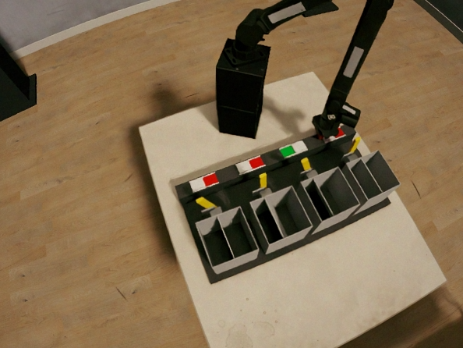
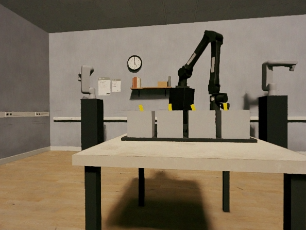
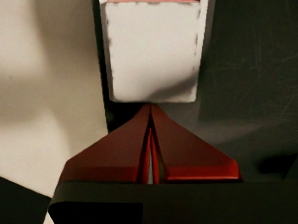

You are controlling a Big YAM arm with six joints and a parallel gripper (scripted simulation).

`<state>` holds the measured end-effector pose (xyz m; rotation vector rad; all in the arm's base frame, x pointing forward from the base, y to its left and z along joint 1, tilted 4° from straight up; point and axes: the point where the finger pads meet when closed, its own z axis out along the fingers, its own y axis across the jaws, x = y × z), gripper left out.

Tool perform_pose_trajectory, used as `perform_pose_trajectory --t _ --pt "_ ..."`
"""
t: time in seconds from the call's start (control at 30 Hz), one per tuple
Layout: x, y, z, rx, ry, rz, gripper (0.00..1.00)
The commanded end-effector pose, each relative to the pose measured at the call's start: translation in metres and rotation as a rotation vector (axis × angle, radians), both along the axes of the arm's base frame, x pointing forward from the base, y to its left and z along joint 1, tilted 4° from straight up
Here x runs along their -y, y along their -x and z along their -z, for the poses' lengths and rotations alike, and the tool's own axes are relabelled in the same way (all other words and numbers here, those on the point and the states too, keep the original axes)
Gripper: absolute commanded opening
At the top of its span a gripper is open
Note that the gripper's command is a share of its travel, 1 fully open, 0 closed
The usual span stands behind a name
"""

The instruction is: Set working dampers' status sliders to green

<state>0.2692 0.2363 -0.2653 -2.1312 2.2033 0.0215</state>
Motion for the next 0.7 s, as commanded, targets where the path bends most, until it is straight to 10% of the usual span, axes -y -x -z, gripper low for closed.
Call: perform_pose_trajectory --t 0.0,0.67 --pt "-0.004 -0.002 -0.001 0.005 0.000 0.006 0.00" --pt "-0.016 -0.003 -0.004 0.009 -0.008 0.001 0.00"
